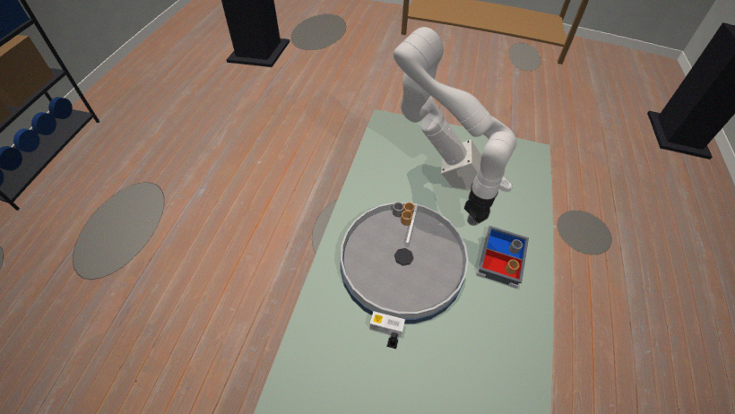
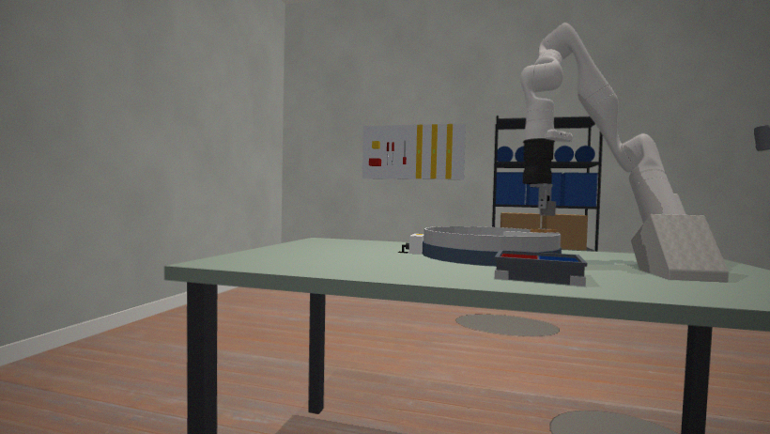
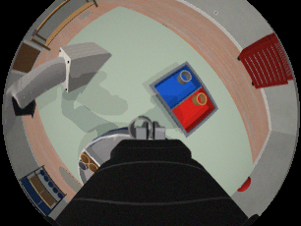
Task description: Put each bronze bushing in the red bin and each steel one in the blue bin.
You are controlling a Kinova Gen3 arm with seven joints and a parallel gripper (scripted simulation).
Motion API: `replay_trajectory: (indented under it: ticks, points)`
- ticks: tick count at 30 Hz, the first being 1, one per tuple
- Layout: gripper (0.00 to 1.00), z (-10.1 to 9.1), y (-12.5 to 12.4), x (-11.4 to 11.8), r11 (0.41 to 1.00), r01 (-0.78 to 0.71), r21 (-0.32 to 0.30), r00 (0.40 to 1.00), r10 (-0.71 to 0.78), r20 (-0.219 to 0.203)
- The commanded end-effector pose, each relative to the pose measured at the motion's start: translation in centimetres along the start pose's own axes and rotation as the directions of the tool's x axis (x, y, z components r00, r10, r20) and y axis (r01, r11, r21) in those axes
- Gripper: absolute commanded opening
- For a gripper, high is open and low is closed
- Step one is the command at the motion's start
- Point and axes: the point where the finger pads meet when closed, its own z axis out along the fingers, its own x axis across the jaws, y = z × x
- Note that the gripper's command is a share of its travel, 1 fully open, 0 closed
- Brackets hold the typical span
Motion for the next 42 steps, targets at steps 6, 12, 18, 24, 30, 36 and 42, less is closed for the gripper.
replay_trajectory:
  ticks: [6,12,18,24,30,36,42]
  points:
    - [0.00,0.7,-2.5,2.6,0.997,0.082,-0.003,0.997,-0.082,0.012]
    - [0.00,0.7,-6.2,6.8,0.973,0.233,-0.001,0.972,-0.233,0.012]
    - [0.00,0.8,-9.2,10.3,0.937,0.350,0.000,0.937,-0.349,0.012]
    - [0.00,0.8,-9.9,11.1,0.926,0.378,0.001,0.926,-0.378,0.012]
    - [0.00,0.8,-9.9,11.1,0.926,0.378,0.001,0.926,-0.378,0.012]
    - [0.00,0.7,-9.9,11.1,0.926,0.378,0.001,0.926,-0.378,0.011]
    - [0.00,1.3,-9.9,11.1,0.926,0.378,0.001,0.926,-0.378,0.011]
